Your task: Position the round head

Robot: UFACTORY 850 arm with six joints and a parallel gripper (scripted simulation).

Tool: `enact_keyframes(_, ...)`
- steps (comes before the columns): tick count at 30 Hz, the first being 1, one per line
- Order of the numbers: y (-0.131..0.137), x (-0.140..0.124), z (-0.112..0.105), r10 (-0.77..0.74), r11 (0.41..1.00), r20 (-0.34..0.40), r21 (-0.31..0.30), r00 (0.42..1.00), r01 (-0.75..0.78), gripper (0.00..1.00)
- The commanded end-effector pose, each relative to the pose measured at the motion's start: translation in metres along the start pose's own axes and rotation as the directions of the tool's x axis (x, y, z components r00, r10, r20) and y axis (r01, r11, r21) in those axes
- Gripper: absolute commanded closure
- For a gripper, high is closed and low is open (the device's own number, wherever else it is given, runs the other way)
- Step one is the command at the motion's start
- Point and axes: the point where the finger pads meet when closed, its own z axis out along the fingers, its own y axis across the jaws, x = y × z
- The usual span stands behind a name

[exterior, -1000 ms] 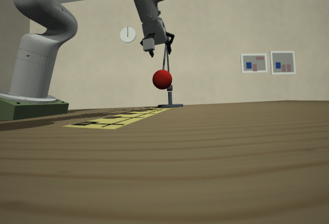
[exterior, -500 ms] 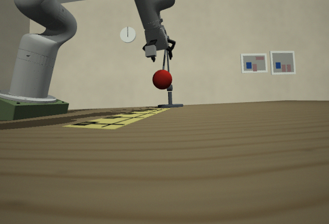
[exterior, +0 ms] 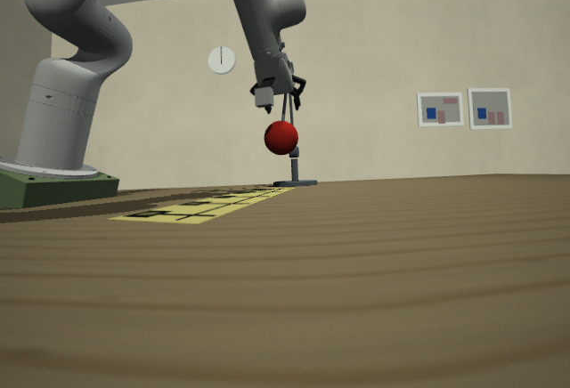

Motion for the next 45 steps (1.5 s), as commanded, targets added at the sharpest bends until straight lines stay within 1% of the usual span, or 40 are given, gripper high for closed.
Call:
enact_keyframes(1, -0.0014, -0.0011, 0.0036, -0.002, 1.000, 0.002, 0.002, 1.000, 0.002, 0.00)
enact_keyframes(9, -0.0022, -0.0016, 0.0081, -0.003, 1.000, 0.003, 0.003, 1.000, 0.003, 0.00)
enact_keyframes(10, -0.0022, -0.0016, 0.0080, -0.003, 1.000, 0.003, 0.003, 1.000, 0.003, 1.00)
enact_keyframes(43, -0.0020, -0.0014, 0.0068, -0.003, 1.000, 0.002, 0.003, 1.000, 0.003, 1.00)
enact_keyframes(45, -0.0021, 0.0027, 0.0057, -0.003, 1.000, 0.002, 0.003, 1.000, 0.003, 1.00)
